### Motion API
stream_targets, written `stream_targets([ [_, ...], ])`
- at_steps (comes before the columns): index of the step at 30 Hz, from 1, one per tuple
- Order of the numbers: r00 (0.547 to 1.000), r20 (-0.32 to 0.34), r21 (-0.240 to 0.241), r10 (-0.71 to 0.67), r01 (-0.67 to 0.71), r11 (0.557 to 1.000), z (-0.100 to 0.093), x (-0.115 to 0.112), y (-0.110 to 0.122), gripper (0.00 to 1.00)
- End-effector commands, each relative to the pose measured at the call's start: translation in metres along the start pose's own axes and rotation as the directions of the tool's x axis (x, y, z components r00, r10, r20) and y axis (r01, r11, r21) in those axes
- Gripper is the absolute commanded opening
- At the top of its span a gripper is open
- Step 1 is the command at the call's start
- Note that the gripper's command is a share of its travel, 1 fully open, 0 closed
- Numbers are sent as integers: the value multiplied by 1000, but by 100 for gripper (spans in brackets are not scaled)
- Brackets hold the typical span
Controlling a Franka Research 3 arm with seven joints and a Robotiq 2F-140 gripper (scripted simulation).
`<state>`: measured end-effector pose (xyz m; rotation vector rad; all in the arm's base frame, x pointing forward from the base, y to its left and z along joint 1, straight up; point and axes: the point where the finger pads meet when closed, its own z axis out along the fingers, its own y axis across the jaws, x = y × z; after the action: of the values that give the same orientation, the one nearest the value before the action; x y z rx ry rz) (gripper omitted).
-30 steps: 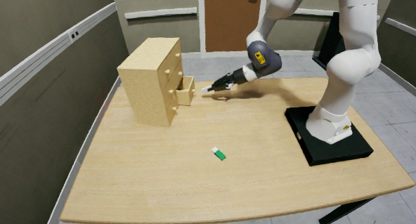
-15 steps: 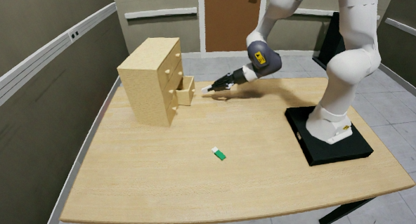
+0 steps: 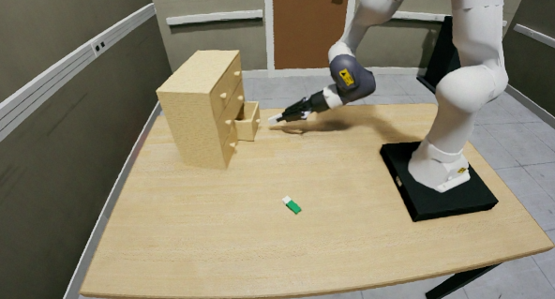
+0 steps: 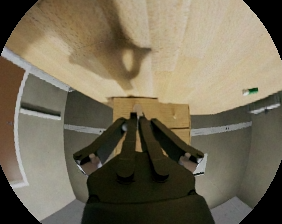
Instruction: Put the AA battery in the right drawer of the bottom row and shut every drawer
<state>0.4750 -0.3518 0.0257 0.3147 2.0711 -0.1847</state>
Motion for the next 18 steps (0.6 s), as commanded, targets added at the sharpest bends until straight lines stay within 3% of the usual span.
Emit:
stream_targets([
  [1, 1000, 0, 1, -3, 3, 1000, 2, -1, -1, 10],
  [18, 1000, 0, 1, -3, 3, 1000, 15, -8, -1, 10],
])
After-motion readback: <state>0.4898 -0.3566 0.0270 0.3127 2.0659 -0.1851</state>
